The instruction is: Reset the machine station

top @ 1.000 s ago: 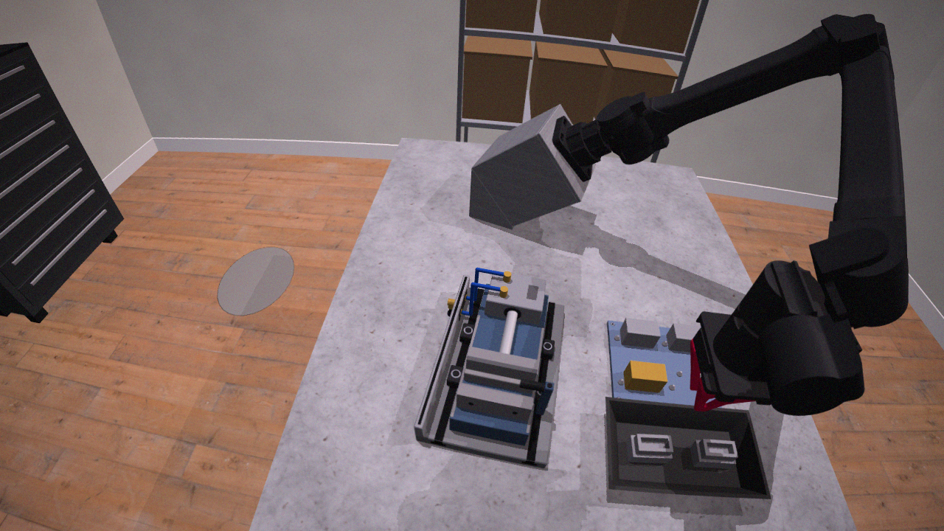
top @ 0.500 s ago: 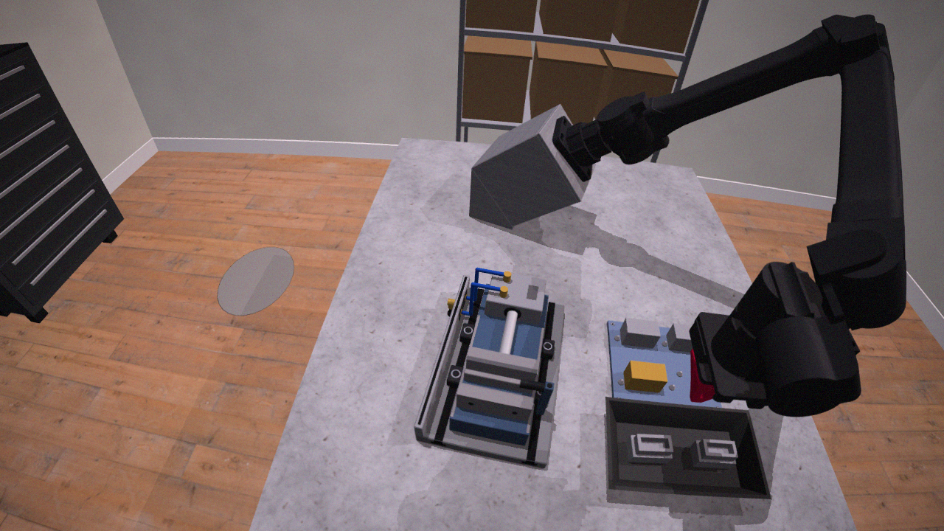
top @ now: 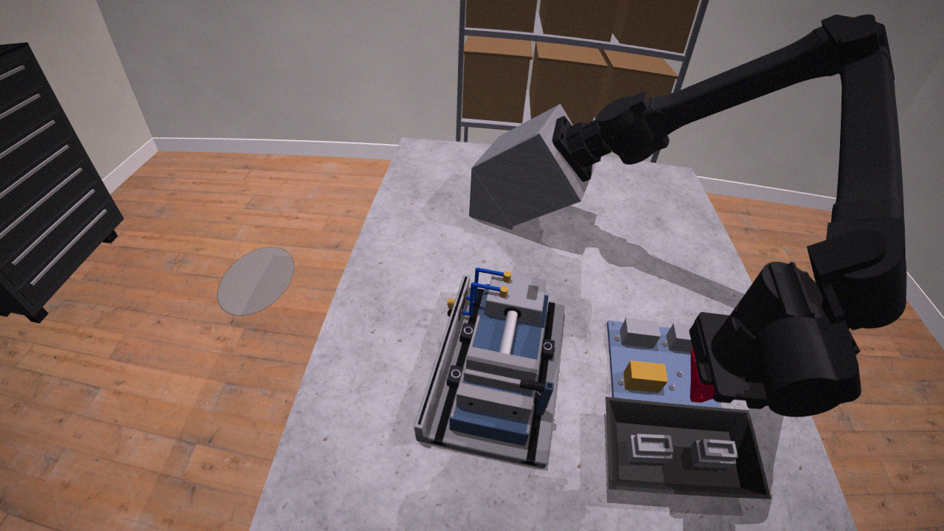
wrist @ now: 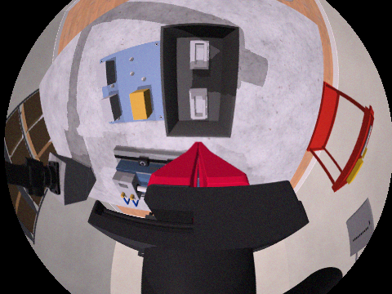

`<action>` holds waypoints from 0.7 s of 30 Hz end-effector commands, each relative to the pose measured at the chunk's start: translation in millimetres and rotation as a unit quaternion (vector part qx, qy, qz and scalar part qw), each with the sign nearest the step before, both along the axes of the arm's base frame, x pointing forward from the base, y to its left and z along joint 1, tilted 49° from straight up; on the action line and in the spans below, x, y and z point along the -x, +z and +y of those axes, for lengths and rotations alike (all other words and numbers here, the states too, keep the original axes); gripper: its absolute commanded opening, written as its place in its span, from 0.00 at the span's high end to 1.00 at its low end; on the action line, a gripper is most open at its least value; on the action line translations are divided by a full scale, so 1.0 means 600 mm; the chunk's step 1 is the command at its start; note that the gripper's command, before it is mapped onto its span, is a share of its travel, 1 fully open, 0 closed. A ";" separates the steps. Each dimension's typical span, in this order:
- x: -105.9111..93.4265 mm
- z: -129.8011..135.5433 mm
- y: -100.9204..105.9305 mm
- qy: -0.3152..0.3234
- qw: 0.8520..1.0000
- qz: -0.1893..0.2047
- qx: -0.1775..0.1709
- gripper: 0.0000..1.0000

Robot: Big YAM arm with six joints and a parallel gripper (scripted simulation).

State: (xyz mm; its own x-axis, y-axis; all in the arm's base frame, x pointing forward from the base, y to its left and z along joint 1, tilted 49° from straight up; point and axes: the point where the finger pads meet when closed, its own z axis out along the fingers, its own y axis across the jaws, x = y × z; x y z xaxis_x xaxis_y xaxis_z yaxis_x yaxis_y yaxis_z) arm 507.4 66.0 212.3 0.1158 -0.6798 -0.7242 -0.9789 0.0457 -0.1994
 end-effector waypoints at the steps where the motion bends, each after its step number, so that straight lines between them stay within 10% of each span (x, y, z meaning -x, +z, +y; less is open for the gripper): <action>1: -0.011 -0.022 0.022 -0.012 1.000 -0.011 0.000 1.00; 8: 0.030 0.007 0.034 -0.007 1.000 -0.008 0.000 1.00; 21: 0.365 0.122 0.053 -0.003 1.000 -0.008 -0.001 1.00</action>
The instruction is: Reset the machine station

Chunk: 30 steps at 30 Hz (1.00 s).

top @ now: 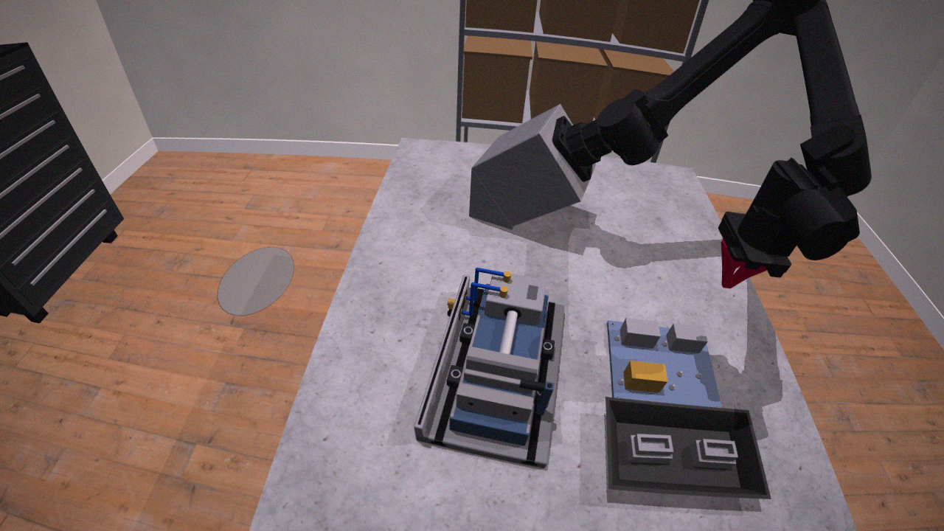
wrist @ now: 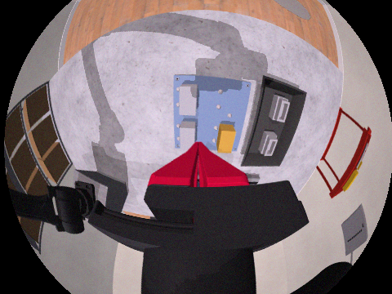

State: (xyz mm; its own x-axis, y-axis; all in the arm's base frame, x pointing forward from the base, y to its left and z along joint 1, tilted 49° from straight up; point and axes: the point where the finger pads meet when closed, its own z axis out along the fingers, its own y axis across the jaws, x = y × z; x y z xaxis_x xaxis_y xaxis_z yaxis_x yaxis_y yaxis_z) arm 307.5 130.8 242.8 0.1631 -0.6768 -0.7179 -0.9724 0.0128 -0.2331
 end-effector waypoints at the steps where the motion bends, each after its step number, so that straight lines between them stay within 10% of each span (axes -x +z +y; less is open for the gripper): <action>1: 0.038 0.016 0.001 -0.019 1.000 0.010 -0.003 1.00; 5: 0.039 0.014 -0.002 -0.021 1.000 0.012 -0.003 1.00; 6: 0.037 0.013 -0.004 -0.023 1.000 0.013 -0.003 0.36; 30: 0.026 0.004 0.009 -0.030 1.000 0.002 -0.004 0.36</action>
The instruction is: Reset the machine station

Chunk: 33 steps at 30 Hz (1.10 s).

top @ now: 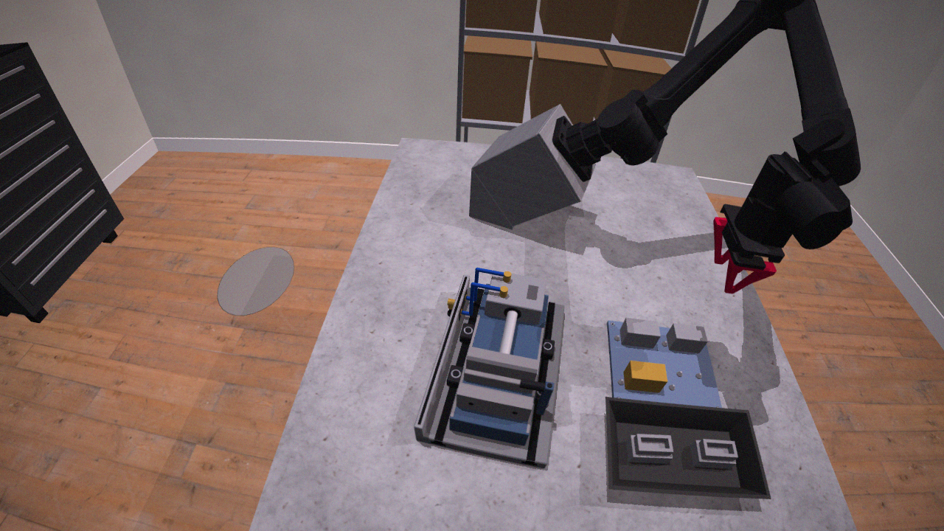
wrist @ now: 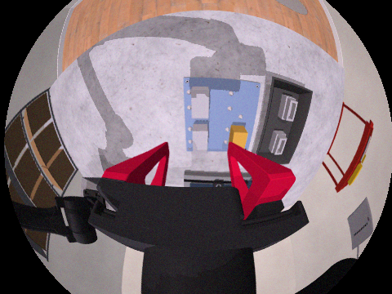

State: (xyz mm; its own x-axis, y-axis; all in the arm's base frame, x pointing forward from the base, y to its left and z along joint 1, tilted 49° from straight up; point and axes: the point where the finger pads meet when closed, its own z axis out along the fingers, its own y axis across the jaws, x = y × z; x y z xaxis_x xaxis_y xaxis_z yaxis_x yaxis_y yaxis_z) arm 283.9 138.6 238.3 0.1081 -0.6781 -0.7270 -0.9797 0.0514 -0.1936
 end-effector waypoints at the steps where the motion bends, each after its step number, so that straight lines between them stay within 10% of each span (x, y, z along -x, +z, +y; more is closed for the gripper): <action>1: -0.013 -0.009 0.017 -0.011 1.000 -0.018 0.000 0.36; 33: -0.013 0.044 -0.040 -0.001 1.000 0.001 0.002 0.36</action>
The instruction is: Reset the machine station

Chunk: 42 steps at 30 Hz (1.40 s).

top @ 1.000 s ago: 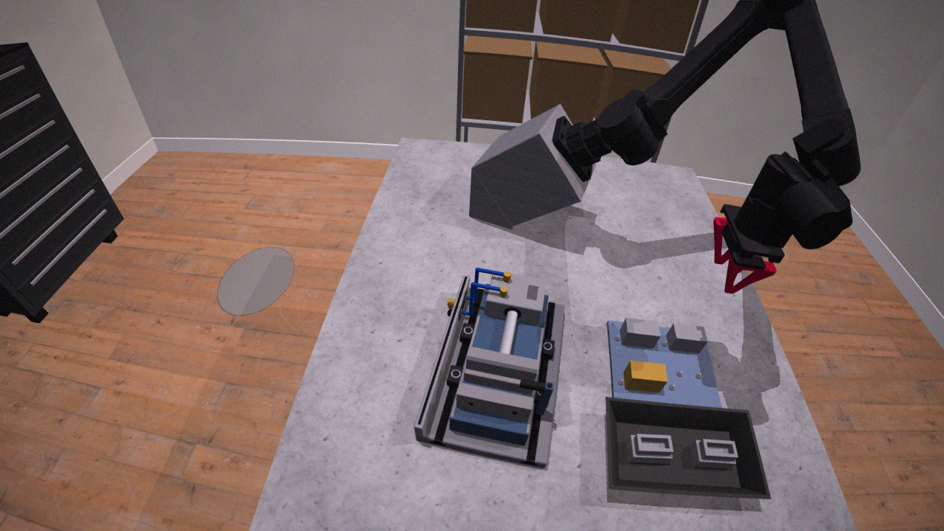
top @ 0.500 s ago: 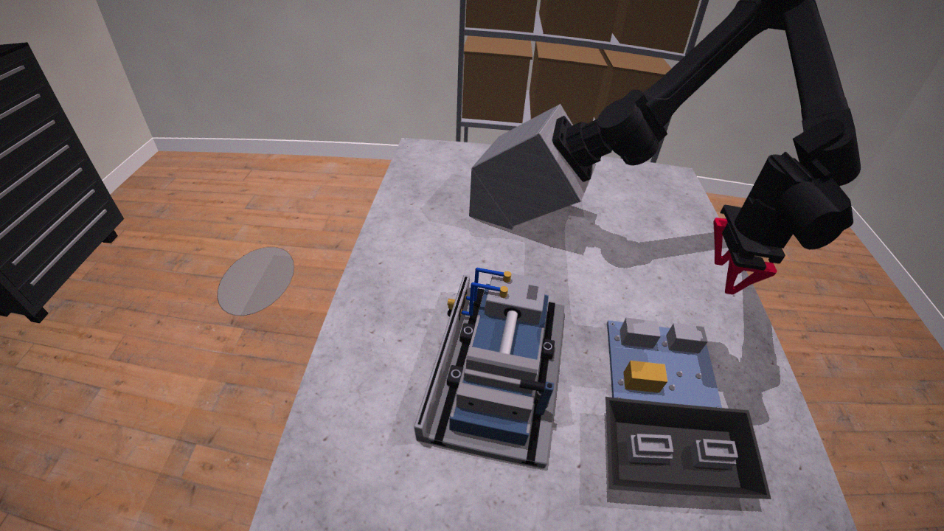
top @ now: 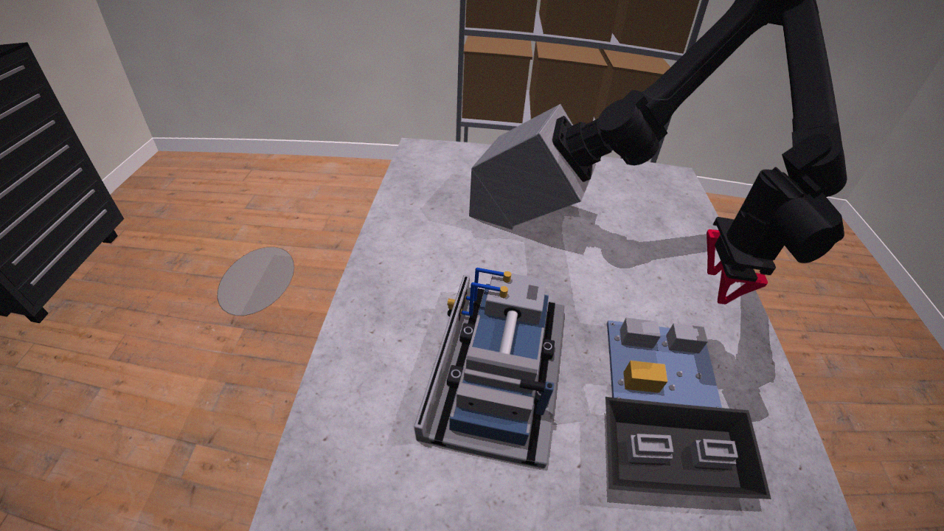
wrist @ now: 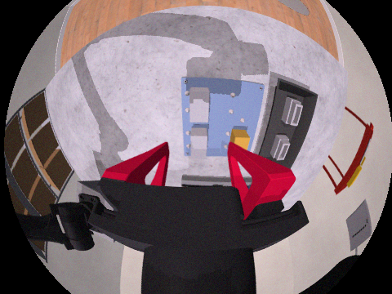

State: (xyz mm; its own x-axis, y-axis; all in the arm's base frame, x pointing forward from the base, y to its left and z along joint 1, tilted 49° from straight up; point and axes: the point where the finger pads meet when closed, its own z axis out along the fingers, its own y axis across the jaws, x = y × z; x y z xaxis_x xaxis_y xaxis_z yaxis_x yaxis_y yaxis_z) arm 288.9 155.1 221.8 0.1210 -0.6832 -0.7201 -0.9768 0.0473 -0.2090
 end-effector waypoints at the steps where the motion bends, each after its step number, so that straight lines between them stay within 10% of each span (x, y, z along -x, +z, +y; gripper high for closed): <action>1: -0.005 0.021 -0.016 -0.002 1.000 0.009 -0.002 0.36; 42: -0.032 0.146 -0.115 -0.001 1.000 0.004 -0.004 0.36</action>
